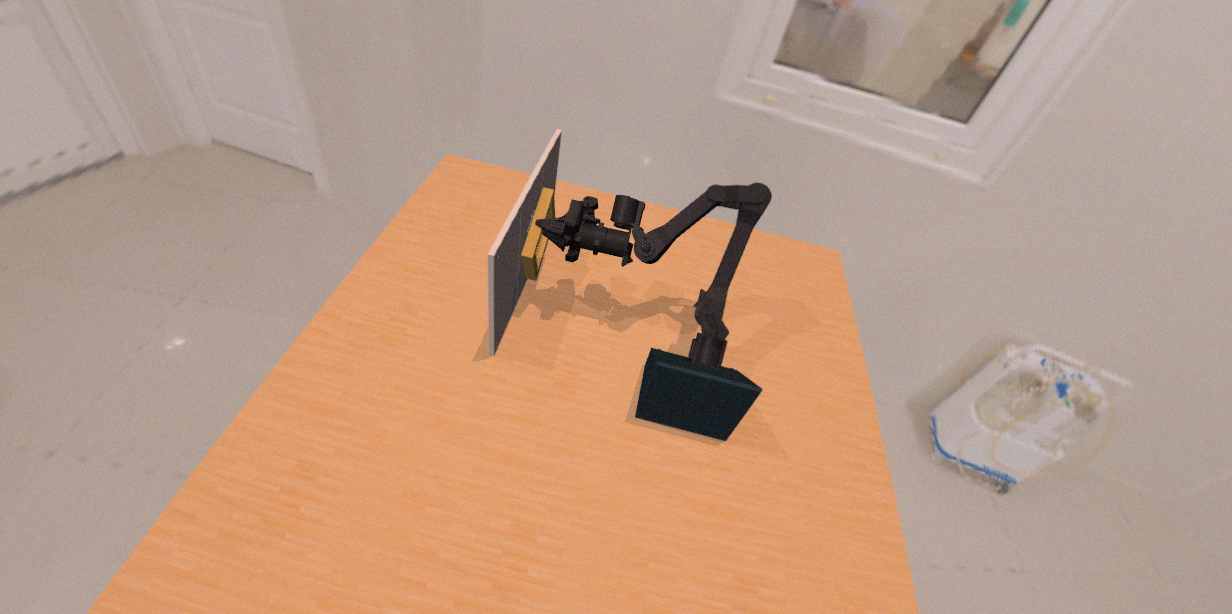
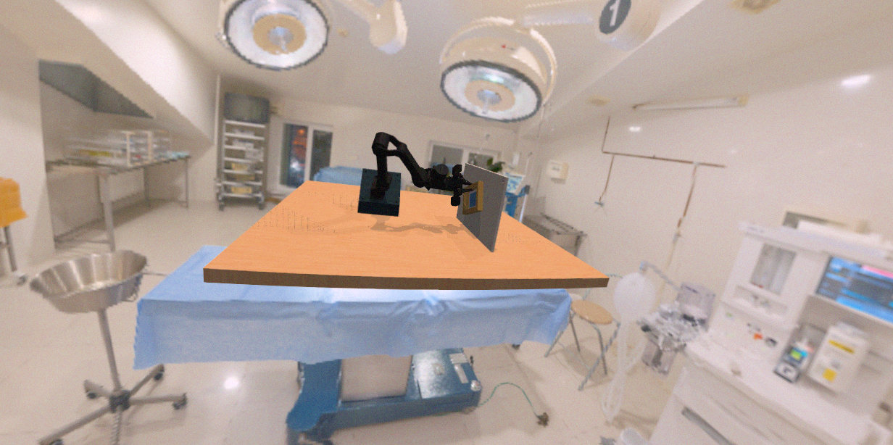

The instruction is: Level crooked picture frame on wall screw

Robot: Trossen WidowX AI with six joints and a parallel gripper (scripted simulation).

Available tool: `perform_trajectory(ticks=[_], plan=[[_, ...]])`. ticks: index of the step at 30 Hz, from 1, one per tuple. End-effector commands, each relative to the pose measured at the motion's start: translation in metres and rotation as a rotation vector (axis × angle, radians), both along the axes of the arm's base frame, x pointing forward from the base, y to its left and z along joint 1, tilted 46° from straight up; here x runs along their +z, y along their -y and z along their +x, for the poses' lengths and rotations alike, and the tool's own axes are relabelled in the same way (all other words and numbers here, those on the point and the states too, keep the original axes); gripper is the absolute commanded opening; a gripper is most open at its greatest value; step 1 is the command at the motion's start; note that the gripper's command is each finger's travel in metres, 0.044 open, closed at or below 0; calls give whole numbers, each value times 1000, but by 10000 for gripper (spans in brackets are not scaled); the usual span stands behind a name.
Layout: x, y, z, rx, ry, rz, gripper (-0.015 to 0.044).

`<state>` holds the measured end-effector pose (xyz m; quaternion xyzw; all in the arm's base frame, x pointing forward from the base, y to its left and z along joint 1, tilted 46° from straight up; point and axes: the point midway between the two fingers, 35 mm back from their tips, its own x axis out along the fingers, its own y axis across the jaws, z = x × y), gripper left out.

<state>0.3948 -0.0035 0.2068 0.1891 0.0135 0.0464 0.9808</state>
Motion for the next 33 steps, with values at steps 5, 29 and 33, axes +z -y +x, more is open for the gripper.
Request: perform_trajectory(ticks=[5, 29, 33], plan=[[6, -1, 1, 2, 14, -2, 0], [5, -1, 1, 2, 14, -2, 0], [6, -2, 1, 2, 14, -2, 0]])
